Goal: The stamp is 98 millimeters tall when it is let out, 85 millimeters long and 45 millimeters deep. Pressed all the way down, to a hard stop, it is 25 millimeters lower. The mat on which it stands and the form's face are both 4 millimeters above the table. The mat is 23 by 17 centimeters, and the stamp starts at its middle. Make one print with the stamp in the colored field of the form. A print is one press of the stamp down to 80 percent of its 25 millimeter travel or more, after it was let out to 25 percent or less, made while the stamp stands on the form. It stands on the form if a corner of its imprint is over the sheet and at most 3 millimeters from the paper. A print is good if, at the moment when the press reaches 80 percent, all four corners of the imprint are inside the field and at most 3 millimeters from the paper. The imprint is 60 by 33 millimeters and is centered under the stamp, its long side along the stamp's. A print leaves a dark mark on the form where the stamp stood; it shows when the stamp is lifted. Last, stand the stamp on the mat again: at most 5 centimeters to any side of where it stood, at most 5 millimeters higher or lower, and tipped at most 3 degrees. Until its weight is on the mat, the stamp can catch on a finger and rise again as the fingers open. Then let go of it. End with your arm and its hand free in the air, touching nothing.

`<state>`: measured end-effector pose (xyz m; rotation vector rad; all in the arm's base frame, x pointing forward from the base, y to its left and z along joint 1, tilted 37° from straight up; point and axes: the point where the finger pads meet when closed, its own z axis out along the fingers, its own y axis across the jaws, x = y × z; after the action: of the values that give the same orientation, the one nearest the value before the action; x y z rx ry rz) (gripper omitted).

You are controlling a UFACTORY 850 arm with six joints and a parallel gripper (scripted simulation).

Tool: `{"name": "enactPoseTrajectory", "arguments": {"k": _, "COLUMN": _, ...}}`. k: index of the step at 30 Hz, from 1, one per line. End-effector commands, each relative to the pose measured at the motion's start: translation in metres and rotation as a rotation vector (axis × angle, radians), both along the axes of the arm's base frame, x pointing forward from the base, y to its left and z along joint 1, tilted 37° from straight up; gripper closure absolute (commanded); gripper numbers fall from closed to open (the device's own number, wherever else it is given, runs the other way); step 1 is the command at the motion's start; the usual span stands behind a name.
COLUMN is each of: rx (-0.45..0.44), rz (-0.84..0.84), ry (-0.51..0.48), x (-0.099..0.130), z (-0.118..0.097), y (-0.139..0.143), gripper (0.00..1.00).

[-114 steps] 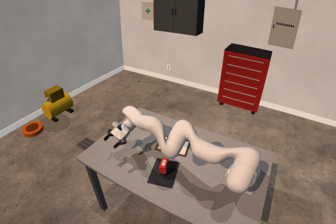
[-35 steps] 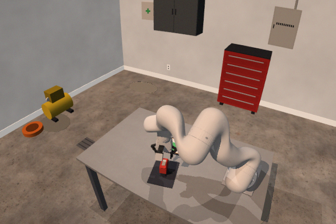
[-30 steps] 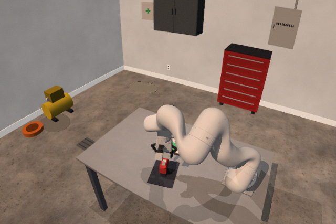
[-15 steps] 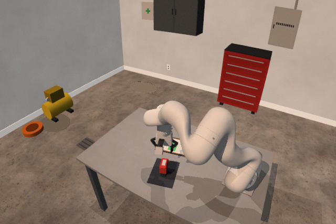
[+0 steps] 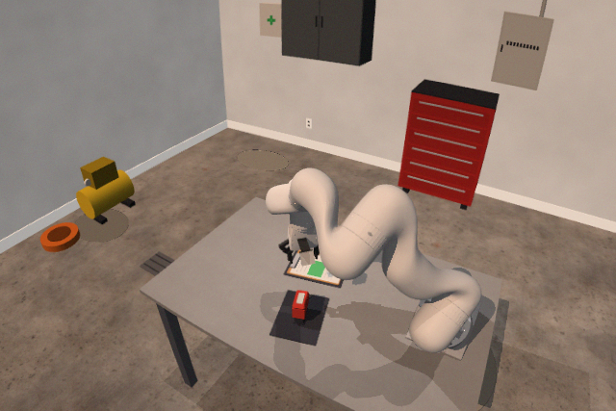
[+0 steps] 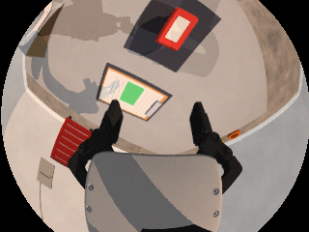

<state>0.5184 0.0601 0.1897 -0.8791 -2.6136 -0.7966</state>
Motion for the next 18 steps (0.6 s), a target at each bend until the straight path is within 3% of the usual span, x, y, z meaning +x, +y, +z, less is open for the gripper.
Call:
{"name": "enactPoseTrajectory", "arguments": {"k": 1, "rx": 0.041, "rz": 0.22, "ry": -0.167, "x": 0.03, "z": -0.035, "y": -0.044, "gripper": 0.0}}
{"name": "enactPoseTrajectory", "arguments": {"k": 3, "rx": 0.045, "rz": 0.307, "ry": -0.229, "x": 0.039, "z": -0.052, "y": -0.065, "gripper": 0.0}}
{"name": "enactPoseTrajectory", "arguments": {"k": 5, "rx": 0.045, "rz": 0.307, "ry": -0.229, "x": 0.039, "z": -0.052, "y": -0.065, "gripper": 0.0}}
{"name": "enactPoseTrajectory", "arguments": {"k": 6, "rx": 0.063, "rz": 0.427, "ry": -0.318, "x": 0.043, "z": -0.061, "y": -0.075, "gripper": 0.0}}
{"name": "enactPoseTrajectory", "arguments": {"k": 13, "rx": 0.092, "rz": 0.706, "ry": -0.522, "x": 0.056, "z": -0.107, "y": -0.127, "gripper": 0.0}}
{"name": "enactPoseTrajectory", "arguments": {"k": 18, "rx": 0.101, "rz": 0.775, "ry": -0.575, "x": 0.058, "z": -0.117, "y": -0.138, "gripper": 0.0}}
